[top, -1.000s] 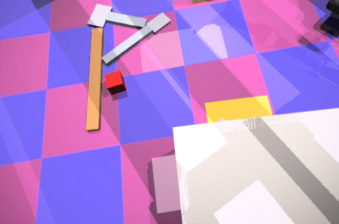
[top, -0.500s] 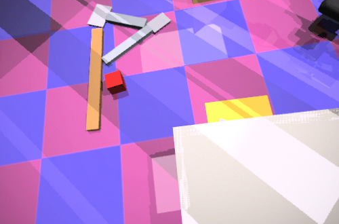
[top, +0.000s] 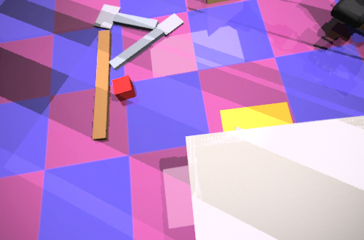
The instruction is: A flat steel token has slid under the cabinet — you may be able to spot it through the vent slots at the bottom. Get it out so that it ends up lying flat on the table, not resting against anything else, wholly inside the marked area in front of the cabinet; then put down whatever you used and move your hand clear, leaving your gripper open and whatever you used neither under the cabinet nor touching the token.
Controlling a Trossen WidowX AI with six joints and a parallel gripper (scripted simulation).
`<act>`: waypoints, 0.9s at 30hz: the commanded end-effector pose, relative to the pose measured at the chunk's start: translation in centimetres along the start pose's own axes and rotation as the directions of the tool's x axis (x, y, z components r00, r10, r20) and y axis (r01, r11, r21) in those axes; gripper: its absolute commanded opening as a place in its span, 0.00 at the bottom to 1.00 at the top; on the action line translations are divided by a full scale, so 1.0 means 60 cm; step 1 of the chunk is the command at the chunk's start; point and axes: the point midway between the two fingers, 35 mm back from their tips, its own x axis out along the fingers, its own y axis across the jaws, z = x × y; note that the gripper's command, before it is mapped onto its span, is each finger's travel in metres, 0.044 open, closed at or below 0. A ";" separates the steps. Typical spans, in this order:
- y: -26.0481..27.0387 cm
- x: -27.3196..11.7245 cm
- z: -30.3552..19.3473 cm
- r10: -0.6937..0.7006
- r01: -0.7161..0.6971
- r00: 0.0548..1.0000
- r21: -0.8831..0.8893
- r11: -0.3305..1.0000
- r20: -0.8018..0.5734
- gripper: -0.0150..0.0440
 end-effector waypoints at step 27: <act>-0.061 0.003 -0.048 0.001 -0.001 1.000 0.005 1.000 -0.010 0.25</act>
